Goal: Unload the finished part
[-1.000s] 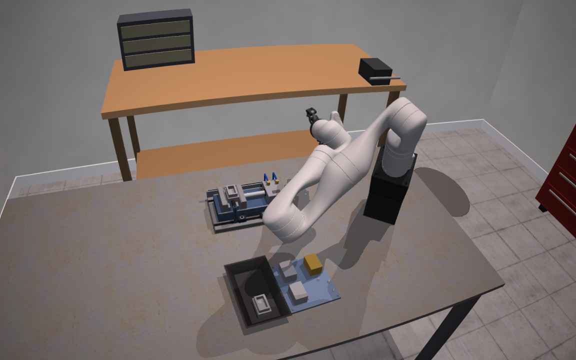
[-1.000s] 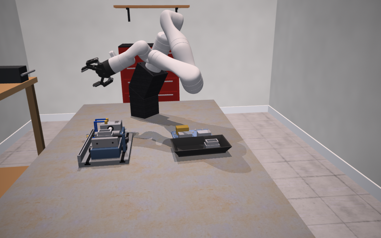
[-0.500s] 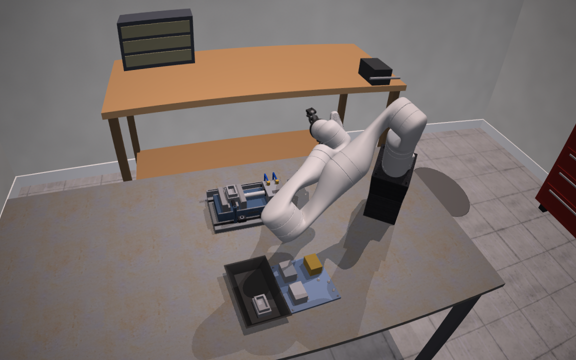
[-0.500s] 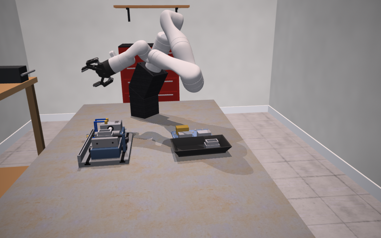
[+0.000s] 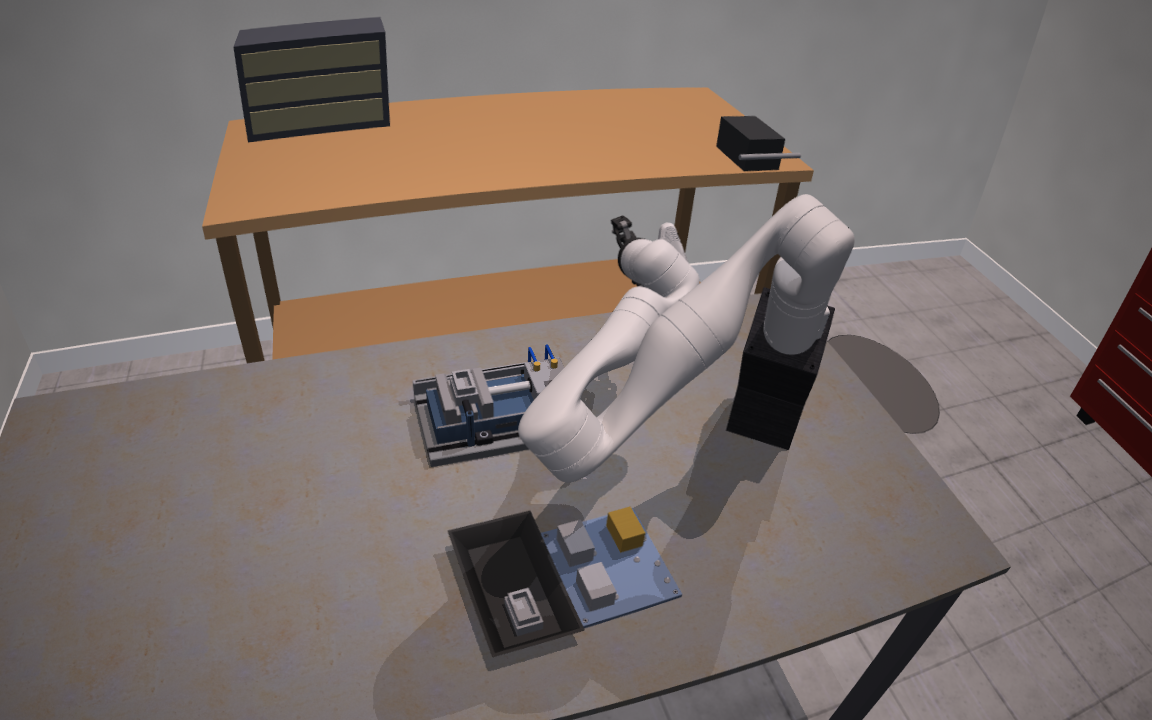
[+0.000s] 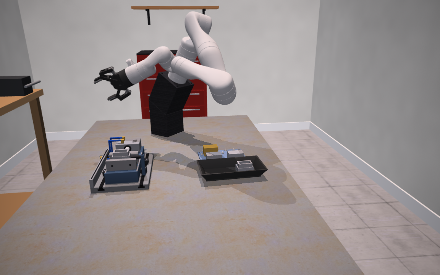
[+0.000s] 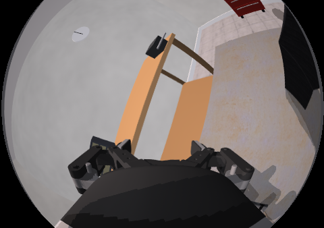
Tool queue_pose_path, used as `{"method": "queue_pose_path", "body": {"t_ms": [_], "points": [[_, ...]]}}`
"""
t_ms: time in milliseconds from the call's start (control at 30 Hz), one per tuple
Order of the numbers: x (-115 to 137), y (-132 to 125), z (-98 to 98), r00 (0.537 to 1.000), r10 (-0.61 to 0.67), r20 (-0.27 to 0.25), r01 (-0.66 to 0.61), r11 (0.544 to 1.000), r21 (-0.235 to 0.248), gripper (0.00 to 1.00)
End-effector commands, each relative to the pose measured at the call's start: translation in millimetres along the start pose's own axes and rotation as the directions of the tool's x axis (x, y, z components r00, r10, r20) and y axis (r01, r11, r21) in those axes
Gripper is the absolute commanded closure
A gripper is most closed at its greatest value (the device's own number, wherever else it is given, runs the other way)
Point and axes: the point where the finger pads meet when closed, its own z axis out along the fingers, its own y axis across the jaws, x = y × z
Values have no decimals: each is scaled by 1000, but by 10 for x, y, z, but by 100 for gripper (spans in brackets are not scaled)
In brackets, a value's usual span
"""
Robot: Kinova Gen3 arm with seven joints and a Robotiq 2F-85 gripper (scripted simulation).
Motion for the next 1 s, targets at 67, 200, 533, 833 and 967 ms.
{"method": "queue_pose_path", "body": {"t_ms": [67, 200, 533, 833, 967], "points": [[-6, -7, 2, 1000, 7, -3, -7, 1000, -3, 0], [-17, -6, -2, 1000, 13, -5, -13, 1000, -7, 0], [-30, -5, -7, 1000, 19, -8, -19, 1000, -12, 0], [-44, -3, -12, 1000, 26, -10, -26, 1000, -16, 0], [-44, -3, -12, 1000, 26, -10, -26, 1000, -16, 0]]}}
